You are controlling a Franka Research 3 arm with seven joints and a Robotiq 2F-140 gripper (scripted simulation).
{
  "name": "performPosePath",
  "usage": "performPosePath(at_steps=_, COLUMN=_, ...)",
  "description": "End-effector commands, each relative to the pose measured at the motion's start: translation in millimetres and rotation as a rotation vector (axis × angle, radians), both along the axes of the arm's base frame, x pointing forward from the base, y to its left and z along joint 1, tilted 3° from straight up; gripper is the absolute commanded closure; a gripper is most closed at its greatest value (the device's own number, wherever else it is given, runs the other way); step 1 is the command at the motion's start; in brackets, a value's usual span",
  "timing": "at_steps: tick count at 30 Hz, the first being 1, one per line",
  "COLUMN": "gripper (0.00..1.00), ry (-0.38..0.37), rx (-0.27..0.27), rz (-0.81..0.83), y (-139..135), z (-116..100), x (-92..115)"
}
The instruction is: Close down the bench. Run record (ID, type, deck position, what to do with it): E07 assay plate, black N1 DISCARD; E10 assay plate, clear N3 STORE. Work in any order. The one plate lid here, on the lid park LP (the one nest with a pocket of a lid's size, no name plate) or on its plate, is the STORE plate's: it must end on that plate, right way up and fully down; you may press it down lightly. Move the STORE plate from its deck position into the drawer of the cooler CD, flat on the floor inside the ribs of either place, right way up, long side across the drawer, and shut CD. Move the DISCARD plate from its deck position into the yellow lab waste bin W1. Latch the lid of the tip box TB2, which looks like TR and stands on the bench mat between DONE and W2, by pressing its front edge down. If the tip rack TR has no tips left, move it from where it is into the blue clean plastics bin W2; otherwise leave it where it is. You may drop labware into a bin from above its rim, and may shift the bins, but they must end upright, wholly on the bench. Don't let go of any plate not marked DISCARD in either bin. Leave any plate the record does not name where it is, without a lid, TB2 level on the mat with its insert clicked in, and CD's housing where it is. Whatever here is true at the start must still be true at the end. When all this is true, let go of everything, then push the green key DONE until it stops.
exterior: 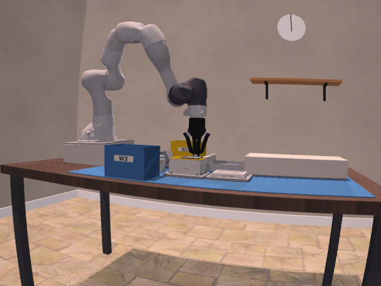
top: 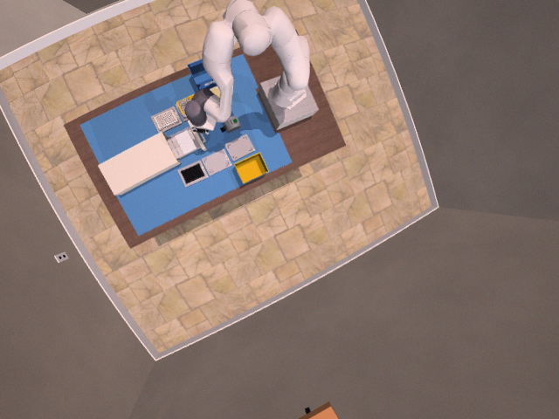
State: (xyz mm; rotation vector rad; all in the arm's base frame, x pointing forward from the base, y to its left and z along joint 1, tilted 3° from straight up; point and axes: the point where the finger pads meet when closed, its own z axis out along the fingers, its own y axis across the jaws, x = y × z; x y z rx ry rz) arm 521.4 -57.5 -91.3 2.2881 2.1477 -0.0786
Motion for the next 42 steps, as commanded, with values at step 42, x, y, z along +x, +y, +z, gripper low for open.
performPosePath(at_steps=42, gripper=1.00, ry=0.004, rx=0.000, rz=0.001, y=-2, z=-2, x=48)
